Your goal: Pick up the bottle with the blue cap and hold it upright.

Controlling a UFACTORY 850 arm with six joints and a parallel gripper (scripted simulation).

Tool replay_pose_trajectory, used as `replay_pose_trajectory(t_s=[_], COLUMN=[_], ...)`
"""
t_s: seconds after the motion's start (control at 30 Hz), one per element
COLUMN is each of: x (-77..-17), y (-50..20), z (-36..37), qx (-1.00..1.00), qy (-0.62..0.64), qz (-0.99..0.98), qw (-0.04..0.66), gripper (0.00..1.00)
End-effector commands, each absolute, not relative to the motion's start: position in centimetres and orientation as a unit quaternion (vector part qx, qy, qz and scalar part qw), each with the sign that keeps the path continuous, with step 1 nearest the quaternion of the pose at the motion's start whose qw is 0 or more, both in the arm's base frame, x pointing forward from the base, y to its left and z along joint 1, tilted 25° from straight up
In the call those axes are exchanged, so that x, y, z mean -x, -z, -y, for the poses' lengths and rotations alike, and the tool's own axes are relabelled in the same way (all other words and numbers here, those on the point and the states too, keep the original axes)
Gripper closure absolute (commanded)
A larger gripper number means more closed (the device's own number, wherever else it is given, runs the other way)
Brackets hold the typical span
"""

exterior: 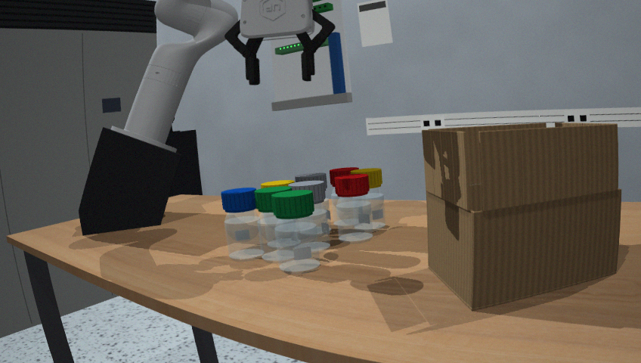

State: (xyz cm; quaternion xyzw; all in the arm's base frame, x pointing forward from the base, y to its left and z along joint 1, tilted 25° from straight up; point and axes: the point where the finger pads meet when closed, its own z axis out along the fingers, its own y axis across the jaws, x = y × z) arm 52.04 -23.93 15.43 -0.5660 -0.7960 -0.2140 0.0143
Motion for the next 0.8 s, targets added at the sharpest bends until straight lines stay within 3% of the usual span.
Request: replay_pose_trajectory(t_s=[0.0,0.4,0.77], x=[-52.8,-54.3,-54.5], y=[-17.8,-23.3,-24.1], z=[23.5,21.9,21.6], qx=[0.543,0.485,0.476], qy=[0.215,0.216,0.216], qz=[0.811,0.846,0.851], qw=[-0.004,-0.047,-0.053], gripper=[0.21,0.21,0.21])
